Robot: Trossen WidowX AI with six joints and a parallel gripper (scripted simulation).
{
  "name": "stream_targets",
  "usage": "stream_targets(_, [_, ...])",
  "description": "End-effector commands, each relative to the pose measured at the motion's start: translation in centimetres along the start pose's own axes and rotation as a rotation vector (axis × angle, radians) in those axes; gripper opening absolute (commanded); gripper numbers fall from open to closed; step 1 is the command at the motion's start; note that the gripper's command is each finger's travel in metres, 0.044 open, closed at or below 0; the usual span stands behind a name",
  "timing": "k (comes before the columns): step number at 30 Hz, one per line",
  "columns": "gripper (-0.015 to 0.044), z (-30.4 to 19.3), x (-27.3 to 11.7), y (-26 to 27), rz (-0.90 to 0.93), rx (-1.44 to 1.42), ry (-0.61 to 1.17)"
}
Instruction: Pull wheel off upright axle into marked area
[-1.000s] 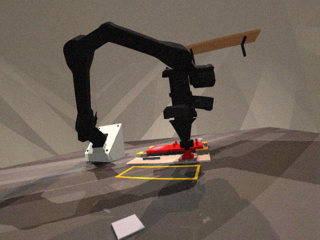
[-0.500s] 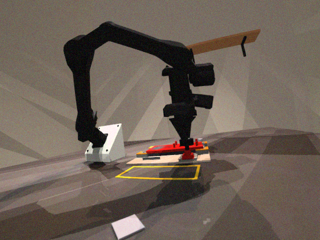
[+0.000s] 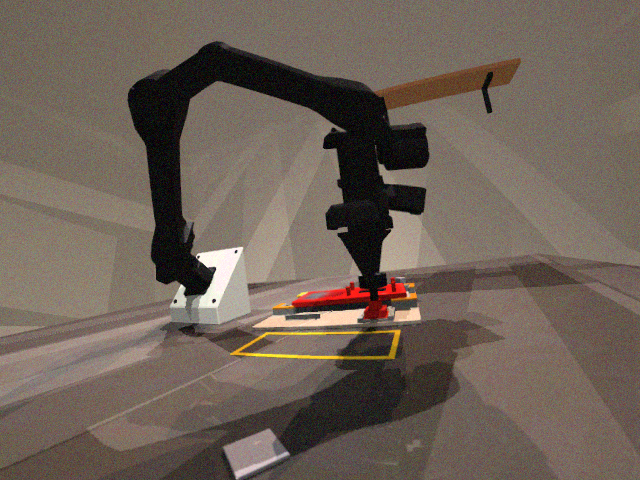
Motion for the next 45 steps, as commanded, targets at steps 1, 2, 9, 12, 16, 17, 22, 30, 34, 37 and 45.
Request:
stream_targets(1, [0.0, 0.0, -0.4, 0.1, 0.004, 0.002, -0.003])
stream_targets(2, [0.0, 0.0, -0.4, 0.1, 0.004, 0.002, -0.003])
stream_targets(9, [0.0, 0.0, -0.6, 0.1, 0.004, 0.001, -0.004])
stream_targets(12, [0.0, 0.0, -0.7, 0.1, 0.004, 0.001, -0.004])
stream_targets(16, [0.0, 0.0, -0.9, 0.1, 0.004, 0.001, -0.004])
stream_targets(17, [0.0, 0.0, -0.9, 0.1, 0.004, 0.001, -0.004])
stream_targets(22, [0.0, 0.0, -1.1, 0.1, 0.004, 0.001, -0.004])
stream_targets(30, [0.0, 0.0, -1.3, 0.1, 0.004, 0.0, -0.005])
stream_targets(34, [0.0, 0.0, -1.4, 0.1, 0.004, 0.0, -0.005])
stream_targets(37, [0.0, 0.0, -1.5, 0.1, 0.004, 0.0, -0.005])
stream_targets(45, [0.0, 0.0, -2.8, 0.1, 0.005, 0.0, -0.005])
Point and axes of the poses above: the point midway between the two fingers, 35 mm back from their tips, its own x axis out along the fingers, its own y axis across the jaws, z = x × y, the point moved 6 cm from there along -x, back along the fingers, and after that the axes turned 15 degrees about x, right-handed, at the moved point
